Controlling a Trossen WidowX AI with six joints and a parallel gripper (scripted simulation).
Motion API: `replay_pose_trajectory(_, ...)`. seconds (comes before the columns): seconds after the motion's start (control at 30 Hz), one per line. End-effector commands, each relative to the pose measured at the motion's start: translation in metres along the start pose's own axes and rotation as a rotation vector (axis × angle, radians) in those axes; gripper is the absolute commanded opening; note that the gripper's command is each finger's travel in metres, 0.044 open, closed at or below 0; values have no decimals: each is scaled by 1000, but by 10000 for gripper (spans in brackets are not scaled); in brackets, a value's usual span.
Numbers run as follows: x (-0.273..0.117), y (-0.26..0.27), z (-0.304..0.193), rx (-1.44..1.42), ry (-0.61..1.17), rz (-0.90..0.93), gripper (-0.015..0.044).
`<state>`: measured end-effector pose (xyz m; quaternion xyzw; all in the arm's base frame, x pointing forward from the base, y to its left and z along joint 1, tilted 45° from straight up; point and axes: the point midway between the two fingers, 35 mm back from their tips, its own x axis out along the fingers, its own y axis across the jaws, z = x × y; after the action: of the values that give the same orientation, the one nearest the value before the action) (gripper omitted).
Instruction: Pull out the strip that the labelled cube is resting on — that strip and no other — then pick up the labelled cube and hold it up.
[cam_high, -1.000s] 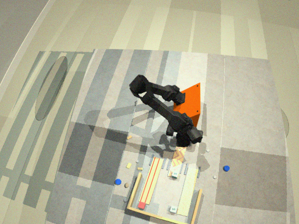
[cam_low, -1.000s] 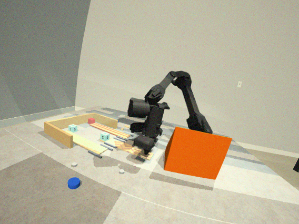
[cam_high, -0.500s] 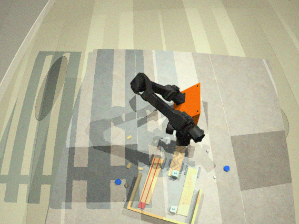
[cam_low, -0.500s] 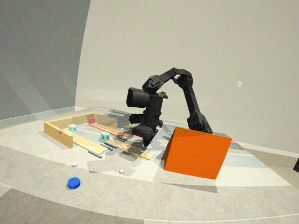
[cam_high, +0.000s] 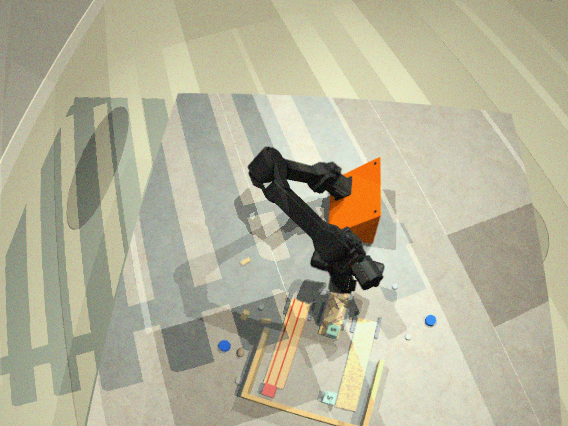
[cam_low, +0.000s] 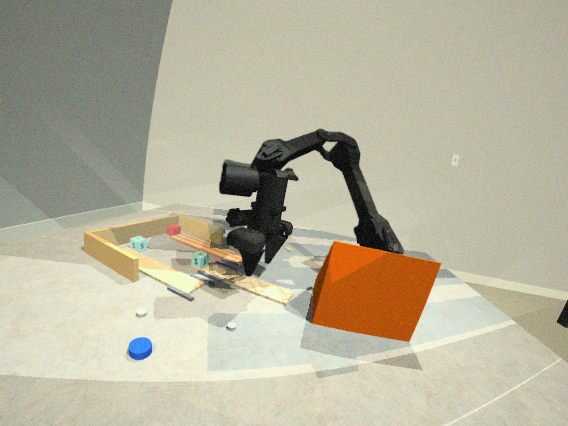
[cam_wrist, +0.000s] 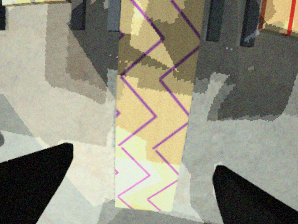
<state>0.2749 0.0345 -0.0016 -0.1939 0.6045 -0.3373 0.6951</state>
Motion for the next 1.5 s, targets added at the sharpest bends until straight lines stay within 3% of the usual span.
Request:
replay_pose_trajectory(0.0,-2,1,16,0,-5,-2,440)
replay_pose_trajectory(1.47,-21,15,149,5,-10,-1,440)
